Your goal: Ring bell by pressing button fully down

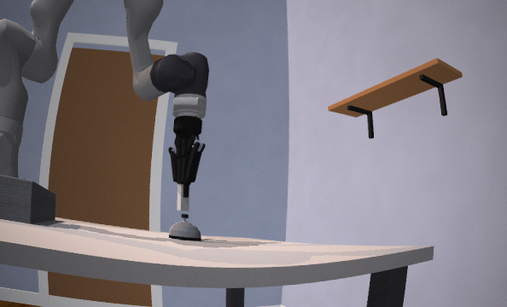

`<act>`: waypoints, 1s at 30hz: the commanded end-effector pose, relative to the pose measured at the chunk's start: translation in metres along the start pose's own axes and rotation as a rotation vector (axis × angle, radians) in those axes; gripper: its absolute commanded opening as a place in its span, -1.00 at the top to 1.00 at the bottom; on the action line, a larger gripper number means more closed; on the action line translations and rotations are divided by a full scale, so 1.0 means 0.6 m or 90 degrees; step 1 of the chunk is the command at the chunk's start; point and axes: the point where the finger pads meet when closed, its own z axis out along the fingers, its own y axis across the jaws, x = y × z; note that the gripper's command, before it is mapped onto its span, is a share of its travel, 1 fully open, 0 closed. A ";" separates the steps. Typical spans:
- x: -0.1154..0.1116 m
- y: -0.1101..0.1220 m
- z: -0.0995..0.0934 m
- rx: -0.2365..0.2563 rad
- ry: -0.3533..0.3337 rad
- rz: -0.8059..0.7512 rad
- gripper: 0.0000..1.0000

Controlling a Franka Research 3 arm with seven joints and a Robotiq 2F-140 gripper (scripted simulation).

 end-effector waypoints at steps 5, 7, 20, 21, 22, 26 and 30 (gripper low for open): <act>-0.001 0.000 0.000 0.000 -0.001 0.004 1.00; -0.001 0.000 0.000 0.000 -0.001 0.004 1.00; -0.001 0.000 0.000 0.000 -0.001 0.004 1.00; -0.001 0.000 0.000 0.000 -0.001 0.004 1.00; -0.001 0.000 0.000 0.000 -0.001 0.004 1.00; -0.001 0.000 0.002 0.000 -0.001 0.004 1.00; -0.001 0.000 0.010 0.000 -0.001 0.004 1.00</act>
